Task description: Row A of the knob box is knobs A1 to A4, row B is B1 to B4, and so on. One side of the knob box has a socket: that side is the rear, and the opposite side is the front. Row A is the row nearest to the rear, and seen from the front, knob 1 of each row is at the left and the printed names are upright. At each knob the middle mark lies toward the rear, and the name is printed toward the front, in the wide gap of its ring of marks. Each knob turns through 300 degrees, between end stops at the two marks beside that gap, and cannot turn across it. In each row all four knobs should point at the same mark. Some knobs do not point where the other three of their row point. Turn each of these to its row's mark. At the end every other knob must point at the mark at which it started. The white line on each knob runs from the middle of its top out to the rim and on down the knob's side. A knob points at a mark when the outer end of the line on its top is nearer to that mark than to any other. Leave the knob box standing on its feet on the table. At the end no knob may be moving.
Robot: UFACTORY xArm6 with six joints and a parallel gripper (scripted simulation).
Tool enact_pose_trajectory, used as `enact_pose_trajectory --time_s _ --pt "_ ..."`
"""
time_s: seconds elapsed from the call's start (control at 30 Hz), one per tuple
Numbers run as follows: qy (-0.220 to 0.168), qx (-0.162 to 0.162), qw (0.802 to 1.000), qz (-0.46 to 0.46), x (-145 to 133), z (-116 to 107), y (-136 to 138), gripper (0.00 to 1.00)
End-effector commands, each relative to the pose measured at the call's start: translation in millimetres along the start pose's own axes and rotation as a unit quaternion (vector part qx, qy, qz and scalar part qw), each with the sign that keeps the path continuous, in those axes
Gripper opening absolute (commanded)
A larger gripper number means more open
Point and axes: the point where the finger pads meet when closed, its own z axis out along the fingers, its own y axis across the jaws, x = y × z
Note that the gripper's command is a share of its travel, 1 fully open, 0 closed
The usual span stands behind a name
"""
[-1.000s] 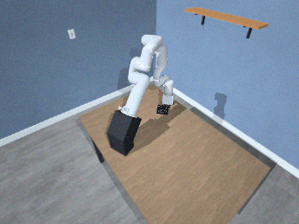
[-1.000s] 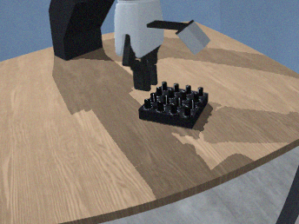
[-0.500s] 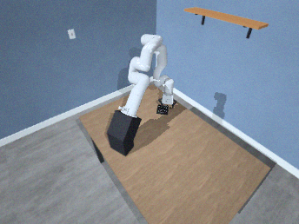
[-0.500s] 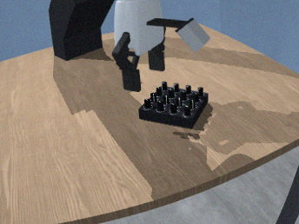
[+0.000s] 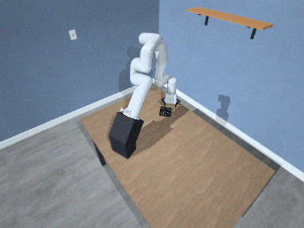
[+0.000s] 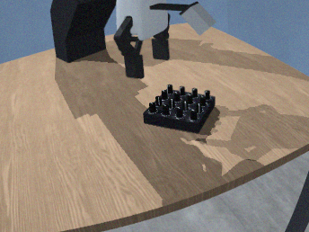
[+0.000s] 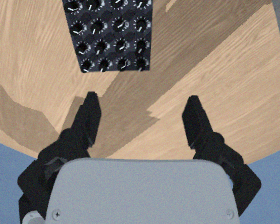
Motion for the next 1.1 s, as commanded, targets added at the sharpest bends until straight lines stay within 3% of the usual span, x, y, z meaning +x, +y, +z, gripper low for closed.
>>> enact_pose_trajectory --time_s 0.0,0.47,1.07 --pt "-0.008 0.007 1.000 0.001 1 -13 0 1.00" --pt "-0.008 0.007 1.000 0.001 2 -68 1 1.00" --pt "-0.008 0.007 1.000 0.001 2 -82 2 1.00"
